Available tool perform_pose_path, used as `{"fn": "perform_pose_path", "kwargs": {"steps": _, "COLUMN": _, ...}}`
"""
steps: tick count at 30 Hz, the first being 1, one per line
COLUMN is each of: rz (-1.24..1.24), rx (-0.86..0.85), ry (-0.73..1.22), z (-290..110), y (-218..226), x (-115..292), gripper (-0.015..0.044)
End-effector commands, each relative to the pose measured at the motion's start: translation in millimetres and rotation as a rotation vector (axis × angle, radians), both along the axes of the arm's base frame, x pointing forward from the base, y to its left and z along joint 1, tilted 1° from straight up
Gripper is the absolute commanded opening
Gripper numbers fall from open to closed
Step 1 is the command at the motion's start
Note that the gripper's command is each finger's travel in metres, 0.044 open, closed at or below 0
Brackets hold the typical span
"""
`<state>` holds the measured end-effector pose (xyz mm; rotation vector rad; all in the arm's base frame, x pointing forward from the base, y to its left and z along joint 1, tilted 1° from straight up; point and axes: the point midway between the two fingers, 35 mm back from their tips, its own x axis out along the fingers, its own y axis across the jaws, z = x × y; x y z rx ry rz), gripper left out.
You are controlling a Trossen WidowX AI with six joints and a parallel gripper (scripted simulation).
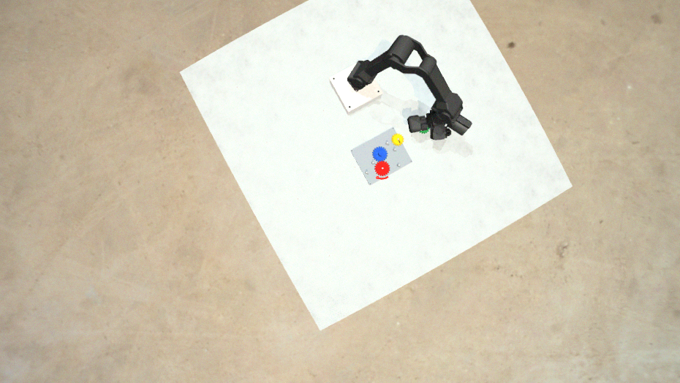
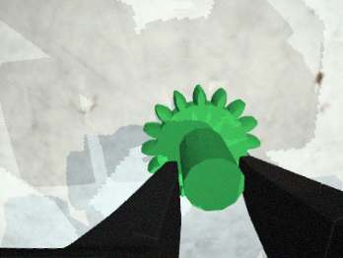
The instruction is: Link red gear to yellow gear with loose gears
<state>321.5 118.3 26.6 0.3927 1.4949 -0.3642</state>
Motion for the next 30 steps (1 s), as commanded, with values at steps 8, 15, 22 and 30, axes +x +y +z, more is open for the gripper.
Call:
{"fn": "perform_pose_path", "kwargs": {"steps": 8, "rz": -0.003, "rx": 0.000, "ry": -0.001, "z": 1.1, "y": 0.1, "x": 0.6, "gripper": 0.0000}}
{"fn": "perform_pose_path", "kwargs": {"steps": 15, "rz": -0.003, "rx": 0.000, "ry": -0.001, "z": 16.9, "y": 1.6, "x": 3.5, "gripper": 0.0000}}
{"fn": "perform_pose_path", "kwargs": {"steps": 22, "rz": -0.003, "rx": 0.000, "ry": -0.001, "z": 33.5, "y": 2.8, "x": 5.5, "gripper": 0.0000}}
{"fn": "perform_pose_path", "kwargs": {"steps": 30, "rz": 0.004, "rx": 0.000, "ry": -0.009, "z": 54.3, "y": 3.8, "x": 7.3, "gripper": 0.0000}}
